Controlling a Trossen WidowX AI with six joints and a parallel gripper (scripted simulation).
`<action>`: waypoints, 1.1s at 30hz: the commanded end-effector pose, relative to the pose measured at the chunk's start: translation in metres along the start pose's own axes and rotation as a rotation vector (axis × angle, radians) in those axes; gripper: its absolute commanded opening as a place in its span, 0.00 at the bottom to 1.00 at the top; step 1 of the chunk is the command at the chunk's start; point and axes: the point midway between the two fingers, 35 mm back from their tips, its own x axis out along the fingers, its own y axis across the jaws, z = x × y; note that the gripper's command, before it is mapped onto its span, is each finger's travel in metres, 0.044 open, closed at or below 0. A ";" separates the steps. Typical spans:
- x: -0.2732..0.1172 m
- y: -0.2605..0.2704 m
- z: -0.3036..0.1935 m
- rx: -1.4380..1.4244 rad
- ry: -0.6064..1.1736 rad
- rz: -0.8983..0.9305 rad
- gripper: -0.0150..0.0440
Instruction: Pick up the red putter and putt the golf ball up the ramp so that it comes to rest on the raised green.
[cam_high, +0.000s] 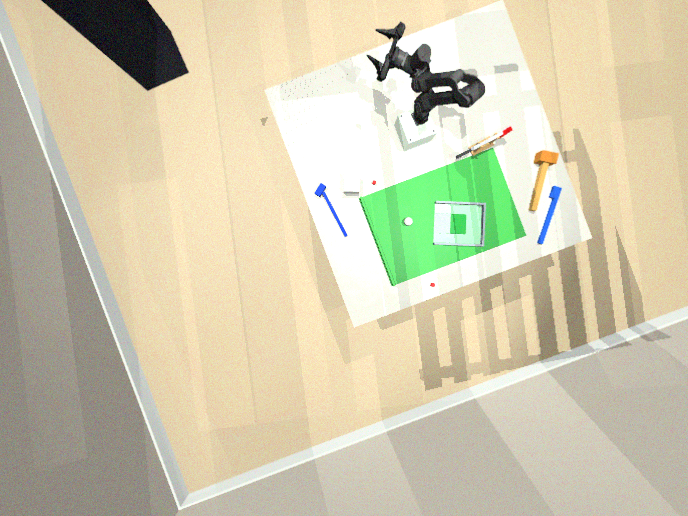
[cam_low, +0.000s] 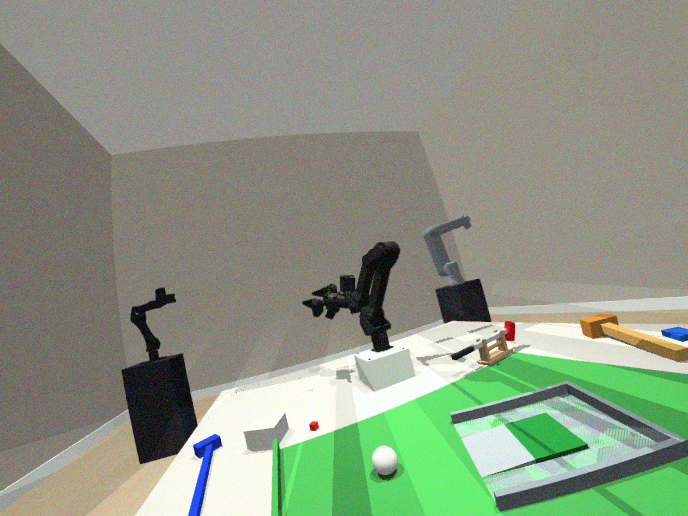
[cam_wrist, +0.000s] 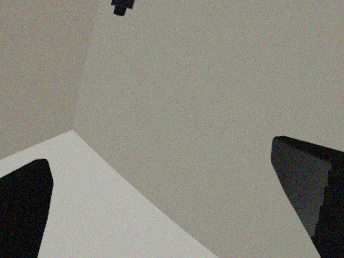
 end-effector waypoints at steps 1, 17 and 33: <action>0.000 -0.001 0.000 -0.002 -0.001 -0.003 0.98; 0.021 -0.186 -0.017 -0.606 0.171 -0.669 1.00; -0.102 -0.352 -0.066 -1.239 0.964 -1.188 1.00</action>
